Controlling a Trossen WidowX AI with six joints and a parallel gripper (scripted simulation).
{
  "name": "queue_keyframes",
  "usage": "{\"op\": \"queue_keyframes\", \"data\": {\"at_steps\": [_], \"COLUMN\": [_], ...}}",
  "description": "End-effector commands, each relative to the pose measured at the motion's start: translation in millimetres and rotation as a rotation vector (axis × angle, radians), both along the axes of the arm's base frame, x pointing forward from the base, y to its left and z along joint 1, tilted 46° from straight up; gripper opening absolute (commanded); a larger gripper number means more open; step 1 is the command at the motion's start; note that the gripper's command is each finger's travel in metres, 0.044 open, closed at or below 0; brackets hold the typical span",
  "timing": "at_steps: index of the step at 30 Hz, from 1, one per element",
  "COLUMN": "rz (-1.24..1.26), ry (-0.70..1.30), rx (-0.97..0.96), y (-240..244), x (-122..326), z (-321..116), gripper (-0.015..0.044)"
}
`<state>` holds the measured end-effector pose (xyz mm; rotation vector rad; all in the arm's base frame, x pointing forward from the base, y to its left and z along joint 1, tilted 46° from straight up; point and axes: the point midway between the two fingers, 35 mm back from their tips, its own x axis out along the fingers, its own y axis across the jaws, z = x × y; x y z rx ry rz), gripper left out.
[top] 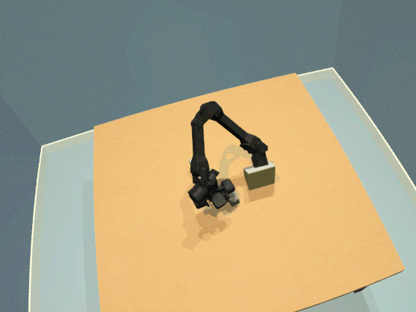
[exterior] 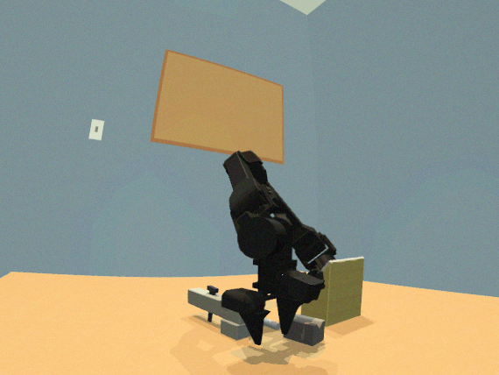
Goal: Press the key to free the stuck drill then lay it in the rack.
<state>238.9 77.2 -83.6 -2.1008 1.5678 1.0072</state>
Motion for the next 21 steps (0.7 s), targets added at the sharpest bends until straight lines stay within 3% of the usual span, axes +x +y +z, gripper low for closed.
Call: {"op": "queue_keyframes", "data": {"at_steps": [1, 21], "rz": [0.002, 0.002], "ry": [-0.001, -0.001], "rx": [-0.001, -0.001], "y": [-2.8, -9.4], "x": [0.7, 5.3], "z": [1.3, 5.5], "gripper": [0.0440, 0.0440]}}
